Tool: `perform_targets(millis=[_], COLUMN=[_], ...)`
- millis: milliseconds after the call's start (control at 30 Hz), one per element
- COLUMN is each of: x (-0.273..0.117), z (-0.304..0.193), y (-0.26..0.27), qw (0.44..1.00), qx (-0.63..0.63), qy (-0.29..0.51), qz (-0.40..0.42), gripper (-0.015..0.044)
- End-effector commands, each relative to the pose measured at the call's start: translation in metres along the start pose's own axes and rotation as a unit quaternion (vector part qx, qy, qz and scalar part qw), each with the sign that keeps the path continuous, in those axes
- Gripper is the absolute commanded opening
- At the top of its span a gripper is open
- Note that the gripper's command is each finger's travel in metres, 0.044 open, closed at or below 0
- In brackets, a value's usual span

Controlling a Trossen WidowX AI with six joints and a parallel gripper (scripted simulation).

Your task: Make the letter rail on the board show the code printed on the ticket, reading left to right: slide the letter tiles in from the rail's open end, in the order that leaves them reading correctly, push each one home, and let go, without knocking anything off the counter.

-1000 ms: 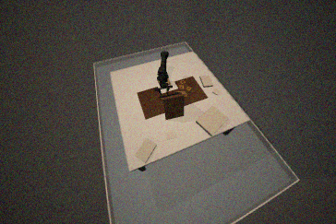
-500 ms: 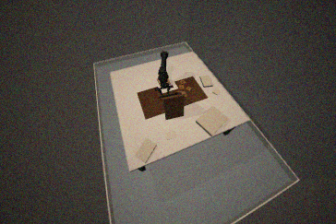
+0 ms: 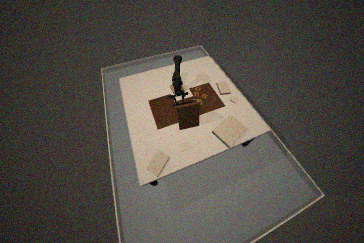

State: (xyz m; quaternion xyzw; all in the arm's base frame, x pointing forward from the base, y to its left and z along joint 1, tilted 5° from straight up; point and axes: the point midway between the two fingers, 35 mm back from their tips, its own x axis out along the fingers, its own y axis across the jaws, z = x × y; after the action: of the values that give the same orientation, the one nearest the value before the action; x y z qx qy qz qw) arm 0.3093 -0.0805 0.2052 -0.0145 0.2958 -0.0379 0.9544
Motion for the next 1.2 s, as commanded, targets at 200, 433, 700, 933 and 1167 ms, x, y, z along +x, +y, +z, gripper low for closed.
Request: perform_targets(millis=[200, 433, 700, 933, 1167], x=[0.000, 0.000, 0.000, 0.001, 0.001], z=[-0.001, -0.001, -0.001, -0.001, -0.001], y=[0.005, 0.008, 0.012, 0.016, 0.019], qw=[1.000, 1.000, 1.000, 1.000, 1.000], qx=[0.003, 0.003, 0.003, 0.003, 0.003], qy=[0.001, 0.001, 0.001, 0.000, 0.000], qz=[-0.001, -0.001, -0.001, -0.001, -0.001], gripper=[0.0000, 0.0000, 0.0000, 0.0000, 0.0000])
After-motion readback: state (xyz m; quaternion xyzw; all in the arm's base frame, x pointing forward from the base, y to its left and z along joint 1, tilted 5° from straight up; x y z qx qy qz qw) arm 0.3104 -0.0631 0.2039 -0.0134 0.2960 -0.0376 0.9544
